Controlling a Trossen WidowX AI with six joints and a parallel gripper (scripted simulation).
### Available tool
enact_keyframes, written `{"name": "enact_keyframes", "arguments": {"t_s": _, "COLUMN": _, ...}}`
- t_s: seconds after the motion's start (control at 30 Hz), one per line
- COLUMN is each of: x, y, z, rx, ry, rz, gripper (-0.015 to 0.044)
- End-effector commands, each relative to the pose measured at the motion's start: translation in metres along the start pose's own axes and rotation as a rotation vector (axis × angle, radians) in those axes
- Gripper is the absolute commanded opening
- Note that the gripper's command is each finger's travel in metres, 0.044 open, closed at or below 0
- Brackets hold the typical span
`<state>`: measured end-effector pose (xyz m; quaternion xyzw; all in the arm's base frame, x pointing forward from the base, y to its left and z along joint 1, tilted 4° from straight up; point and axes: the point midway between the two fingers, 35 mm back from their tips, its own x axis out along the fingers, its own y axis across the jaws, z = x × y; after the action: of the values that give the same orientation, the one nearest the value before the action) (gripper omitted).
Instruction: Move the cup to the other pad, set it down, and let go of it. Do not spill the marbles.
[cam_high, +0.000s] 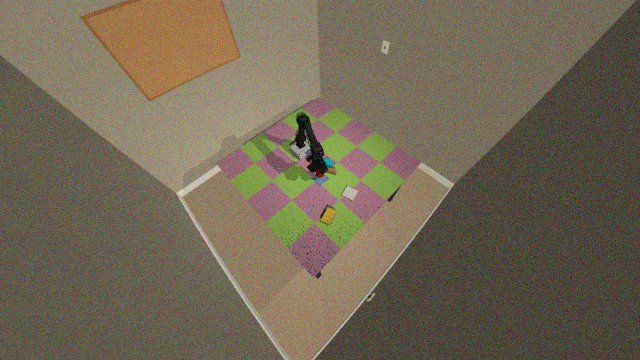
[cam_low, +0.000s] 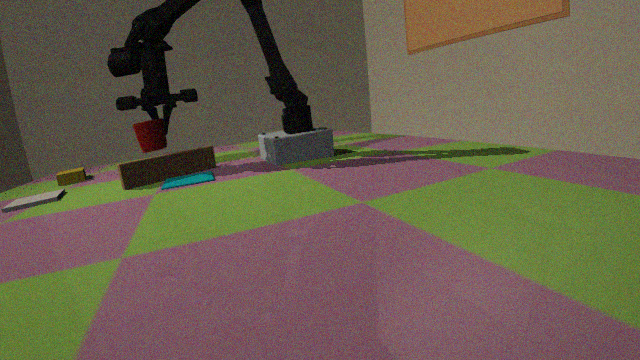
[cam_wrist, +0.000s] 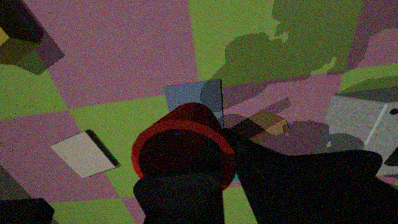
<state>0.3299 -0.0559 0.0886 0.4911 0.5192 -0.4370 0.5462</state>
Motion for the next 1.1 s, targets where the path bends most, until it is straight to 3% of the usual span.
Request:
{"name": "enact_keyframes", "arguments": {"t_s": 0.0, "x": -0.012, "y": 0.0, "z": 0.0, "rx": -0.005, "ry": 0.004, "rz": 0.002, "gripper": 0.0}}
{"name": "enact_keyframes", "arguments": {"t_s": 0.7, "x": -0.016, "y": 0.001, "z": 0.001, "rx": 0.001, "ry": -0.002, "rz": 0.004, "gripper": 0.0}}
{"name": "enact_keyframes", "arguments": {"t_s": 1.07, "x": -0.017, "y": -0.009, "z": -0.02, "rx": -0.002, "ry": 0.004, "rz": 0.002, "gripper": 0.0}}
